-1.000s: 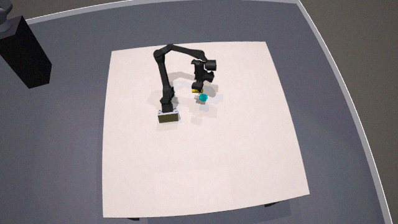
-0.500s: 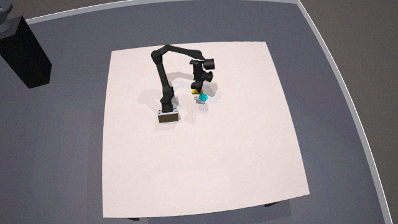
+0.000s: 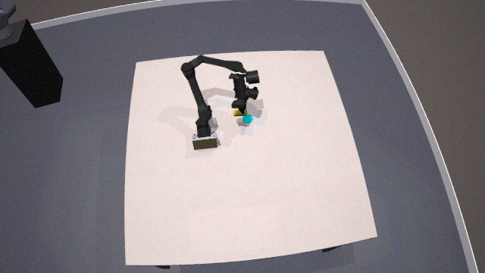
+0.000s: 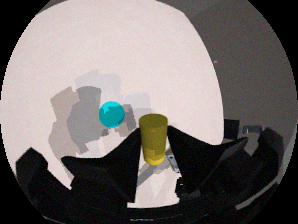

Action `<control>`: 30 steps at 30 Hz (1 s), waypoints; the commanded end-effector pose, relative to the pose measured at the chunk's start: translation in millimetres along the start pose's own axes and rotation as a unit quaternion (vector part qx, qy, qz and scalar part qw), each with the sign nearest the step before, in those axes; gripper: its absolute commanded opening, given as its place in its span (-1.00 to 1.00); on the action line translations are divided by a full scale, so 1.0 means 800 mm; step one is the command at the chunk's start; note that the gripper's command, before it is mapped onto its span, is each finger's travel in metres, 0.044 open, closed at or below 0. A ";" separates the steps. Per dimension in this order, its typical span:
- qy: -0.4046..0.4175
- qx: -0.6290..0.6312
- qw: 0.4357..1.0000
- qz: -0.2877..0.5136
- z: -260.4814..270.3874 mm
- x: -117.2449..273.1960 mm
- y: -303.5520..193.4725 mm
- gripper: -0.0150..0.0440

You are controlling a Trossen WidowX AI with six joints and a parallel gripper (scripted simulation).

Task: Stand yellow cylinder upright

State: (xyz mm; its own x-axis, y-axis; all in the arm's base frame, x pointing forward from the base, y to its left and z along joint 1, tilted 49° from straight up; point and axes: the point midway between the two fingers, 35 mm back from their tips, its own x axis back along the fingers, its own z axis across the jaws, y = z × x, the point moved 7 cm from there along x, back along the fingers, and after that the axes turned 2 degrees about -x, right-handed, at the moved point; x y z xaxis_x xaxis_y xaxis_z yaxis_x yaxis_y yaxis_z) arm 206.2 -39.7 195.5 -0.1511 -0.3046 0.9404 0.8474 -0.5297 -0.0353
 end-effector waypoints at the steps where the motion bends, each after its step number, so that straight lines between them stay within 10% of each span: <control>1: -0.010 0.000 1.000 -0.013 0.001 -0.001 -0.003 -0.14; 30: -0.047 -0.002 0.995 -0.092 0.005 -0.007 -0.018 -0.14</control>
State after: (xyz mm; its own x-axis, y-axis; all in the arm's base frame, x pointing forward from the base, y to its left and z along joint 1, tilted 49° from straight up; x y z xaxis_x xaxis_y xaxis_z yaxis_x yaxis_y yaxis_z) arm 198.3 -28.8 192.5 -0.2407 -0.1484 0.9592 0.8153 -0.5671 0.1168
